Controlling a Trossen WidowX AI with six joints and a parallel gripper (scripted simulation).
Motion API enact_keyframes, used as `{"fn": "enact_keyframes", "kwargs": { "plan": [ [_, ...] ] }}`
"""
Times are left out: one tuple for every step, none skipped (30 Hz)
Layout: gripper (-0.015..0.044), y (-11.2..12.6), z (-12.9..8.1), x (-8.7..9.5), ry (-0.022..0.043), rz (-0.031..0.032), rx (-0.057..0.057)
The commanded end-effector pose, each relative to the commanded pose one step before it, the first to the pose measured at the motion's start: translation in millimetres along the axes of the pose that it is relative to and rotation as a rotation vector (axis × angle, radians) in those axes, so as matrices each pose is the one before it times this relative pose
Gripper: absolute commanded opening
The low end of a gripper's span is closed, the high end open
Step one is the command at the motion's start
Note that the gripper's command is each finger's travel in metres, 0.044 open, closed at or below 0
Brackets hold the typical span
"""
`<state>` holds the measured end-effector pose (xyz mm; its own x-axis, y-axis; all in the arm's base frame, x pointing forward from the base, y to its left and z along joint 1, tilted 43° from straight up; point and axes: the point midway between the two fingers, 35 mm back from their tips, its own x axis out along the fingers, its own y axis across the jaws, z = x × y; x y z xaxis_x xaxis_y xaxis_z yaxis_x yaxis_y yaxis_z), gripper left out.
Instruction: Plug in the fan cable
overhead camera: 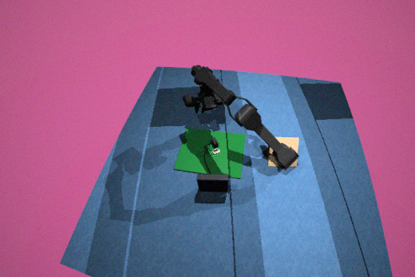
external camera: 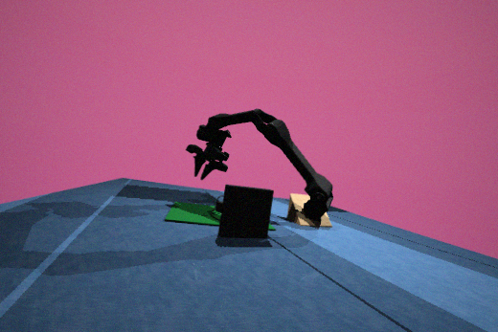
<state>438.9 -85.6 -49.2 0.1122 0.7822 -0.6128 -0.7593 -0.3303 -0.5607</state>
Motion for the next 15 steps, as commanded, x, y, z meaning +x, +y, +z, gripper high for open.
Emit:
{"fn": "enact_keyframes", "kwargs": {
  "plan": [
    [0.0164, 0.0, 0.0, 0.0, 0.0, 0.0, 0.0],
    [0.0191, 0.0, 0.0, 0.0, 0.0, 0.0, 0.0],
    [0.0217, 0.0, 0.0, 0.0, 0.0, 0.0, 0.0],
    [0.0243, 0.0, 0.0, 0.0, 0.0, 0.0, 0.0],
    [0.0269, -0.41, 2.19, -0.65, -0.00058, 0.00571, 0.0007],
    [0.0296, -1.37, 6.76, -1.72, -0.00221, 0.01674, 0.0013],
    [0.0322, -1.9, 11.46, -2.84, -0.00365, 0.02797, 0.002],
    [0.0348, -1.63, 14.08, -3.35, -0.00432, 0.03371, 0.0021],
    [0.0374, -0.89, 14.37, -3.25, -0.00423, 0.03382, 0.0018],
    [0.0401, -0.16, 14.61, -3.1, -0.00414, 0.03392, 0.0014],
    [0.0427, 0.56, 14.82, -2.91, -0.00404, 0.03401, 0.0011],
    [0.044, 1.28, 14.98, -2.67, -0.00392, 0.0341, 0.0007],
    [0.044, 1.97, 15.1, -2.39, -0.0038, 0.03419, 0.0004],
    [0.044, 2.65, 15.18, -2.08, -0.00367, 0.03427, 0.0001],
    [0.044, 2.71, 12.66, -1.45, -0.00294, 0.02857, -0.0002]
  ]
}}
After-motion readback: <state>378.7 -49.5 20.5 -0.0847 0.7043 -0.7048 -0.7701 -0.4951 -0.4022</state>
